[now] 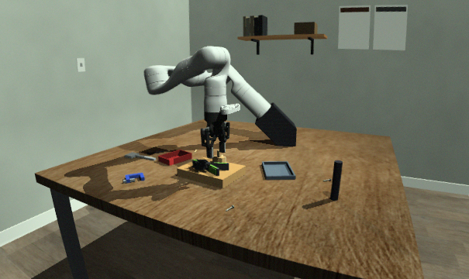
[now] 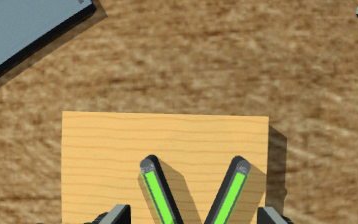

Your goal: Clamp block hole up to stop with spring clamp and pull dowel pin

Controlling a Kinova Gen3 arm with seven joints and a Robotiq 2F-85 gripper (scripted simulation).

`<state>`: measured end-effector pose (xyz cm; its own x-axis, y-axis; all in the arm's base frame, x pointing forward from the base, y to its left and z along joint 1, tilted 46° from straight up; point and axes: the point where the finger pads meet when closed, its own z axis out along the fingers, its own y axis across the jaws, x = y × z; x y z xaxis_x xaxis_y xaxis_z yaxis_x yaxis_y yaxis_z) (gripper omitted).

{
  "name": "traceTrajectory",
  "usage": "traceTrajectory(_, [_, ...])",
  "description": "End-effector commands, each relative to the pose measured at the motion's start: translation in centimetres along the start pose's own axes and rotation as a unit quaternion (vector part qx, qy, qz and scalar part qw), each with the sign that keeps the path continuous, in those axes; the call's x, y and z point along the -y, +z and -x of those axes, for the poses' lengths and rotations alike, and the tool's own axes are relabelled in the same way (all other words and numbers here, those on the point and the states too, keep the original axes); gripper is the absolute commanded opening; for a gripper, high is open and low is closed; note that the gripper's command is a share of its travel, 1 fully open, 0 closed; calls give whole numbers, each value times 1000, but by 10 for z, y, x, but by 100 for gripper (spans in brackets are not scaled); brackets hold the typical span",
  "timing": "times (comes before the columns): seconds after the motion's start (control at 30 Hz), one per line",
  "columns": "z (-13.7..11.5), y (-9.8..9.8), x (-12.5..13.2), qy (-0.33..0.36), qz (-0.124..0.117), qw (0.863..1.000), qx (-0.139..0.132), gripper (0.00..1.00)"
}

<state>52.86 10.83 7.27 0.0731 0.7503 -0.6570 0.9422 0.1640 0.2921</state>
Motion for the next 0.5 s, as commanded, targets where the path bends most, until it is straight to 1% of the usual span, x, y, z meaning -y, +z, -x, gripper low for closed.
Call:
traceTrajectory(0.0, [0,1,0,0,1,1000,-1,77])
traceTrajectory(0.47, [0,13,-1,0,1,1000,-1,77])
